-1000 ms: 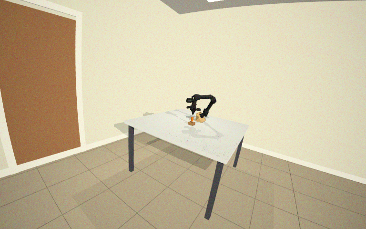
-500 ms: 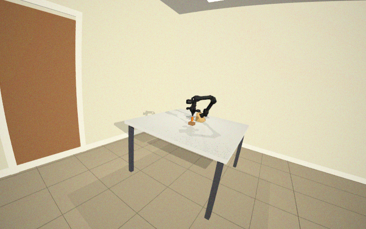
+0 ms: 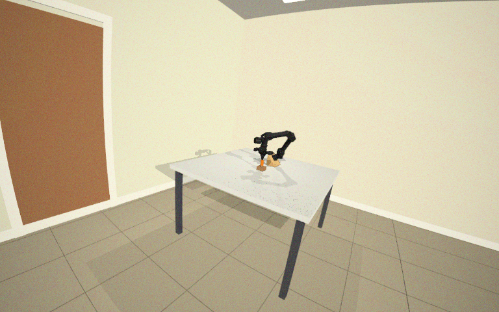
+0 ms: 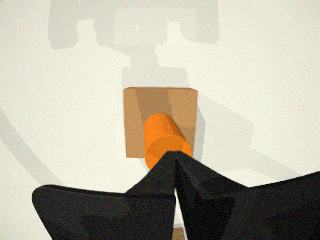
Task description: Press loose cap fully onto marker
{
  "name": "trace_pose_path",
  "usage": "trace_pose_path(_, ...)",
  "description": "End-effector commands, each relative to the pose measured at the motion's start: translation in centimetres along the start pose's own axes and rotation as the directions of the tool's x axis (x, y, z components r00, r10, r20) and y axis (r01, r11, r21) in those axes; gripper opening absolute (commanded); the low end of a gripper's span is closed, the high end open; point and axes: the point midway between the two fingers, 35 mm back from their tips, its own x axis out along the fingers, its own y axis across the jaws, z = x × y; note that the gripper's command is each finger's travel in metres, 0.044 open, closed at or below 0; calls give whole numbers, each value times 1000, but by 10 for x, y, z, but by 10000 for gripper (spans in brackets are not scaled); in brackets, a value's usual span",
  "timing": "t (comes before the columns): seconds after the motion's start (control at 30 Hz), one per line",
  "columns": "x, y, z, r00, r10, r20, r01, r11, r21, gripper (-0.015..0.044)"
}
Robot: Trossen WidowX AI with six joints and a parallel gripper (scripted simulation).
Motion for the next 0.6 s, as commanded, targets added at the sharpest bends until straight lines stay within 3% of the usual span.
trace_pose_path(0.0,0,0,0,1000,0,0,0,1000,0,0)
trace_pose_path(0.2,-2,0,0,1000,0,1,0,1000,2,0)
trace_pose_path(0.4,-79,-2,1,999,-10,34,8,997,78,0)
trace_pose_path(0.53,-89,-1,-1,999,-11,38,7,996,88,0)
trace_pose_path(0.57,-89,-1,-1,999,-11,38,7,996,88,26)
